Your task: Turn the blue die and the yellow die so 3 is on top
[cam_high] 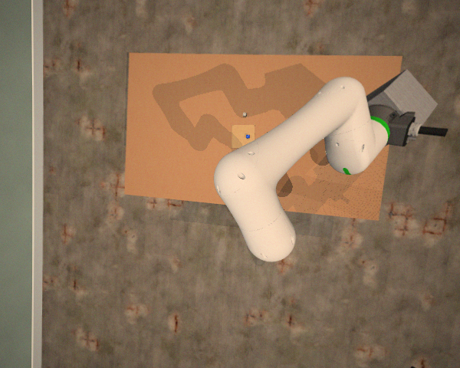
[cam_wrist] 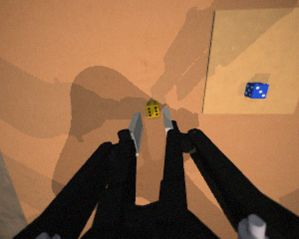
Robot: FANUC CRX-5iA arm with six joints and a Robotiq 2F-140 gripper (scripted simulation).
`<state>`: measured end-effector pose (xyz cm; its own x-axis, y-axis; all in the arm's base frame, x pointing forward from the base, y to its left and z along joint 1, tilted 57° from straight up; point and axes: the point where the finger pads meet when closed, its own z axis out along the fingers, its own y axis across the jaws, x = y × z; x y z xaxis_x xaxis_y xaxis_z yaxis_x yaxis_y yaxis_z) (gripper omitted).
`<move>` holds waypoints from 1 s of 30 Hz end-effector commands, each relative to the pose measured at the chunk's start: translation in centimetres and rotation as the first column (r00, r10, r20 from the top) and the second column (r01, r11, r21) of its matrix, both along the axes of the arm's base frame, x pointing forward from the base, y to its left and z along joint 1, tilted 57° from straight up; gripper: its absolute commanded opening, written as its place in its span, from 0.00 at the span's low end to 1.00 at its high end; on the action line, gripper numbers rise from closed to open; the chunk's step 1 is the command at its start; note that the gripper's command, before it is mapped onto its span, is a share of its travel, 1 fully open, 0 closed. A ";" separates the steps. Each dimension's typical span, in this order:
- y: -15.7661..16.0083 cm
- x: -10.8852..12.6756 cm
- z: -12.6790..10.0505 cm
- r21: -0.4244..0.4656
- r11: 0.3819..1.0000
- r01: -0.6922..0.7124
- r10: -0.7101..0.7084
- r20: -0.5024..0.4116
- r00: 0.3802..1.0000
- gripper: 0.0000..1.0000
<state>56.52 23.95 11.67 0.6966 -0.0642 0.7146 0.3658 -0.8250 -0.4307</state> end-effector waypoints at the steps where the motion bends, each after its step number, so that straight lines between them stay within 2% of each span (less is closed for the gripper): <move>1: 0.1 0.2 -0.1 0.000 1.000 0.000 0.000 0.000 1.000 0.21; 30: 0.5 0.6 -0.6 0.000 1.000 0.000 0.000 0.000 1.000 0.21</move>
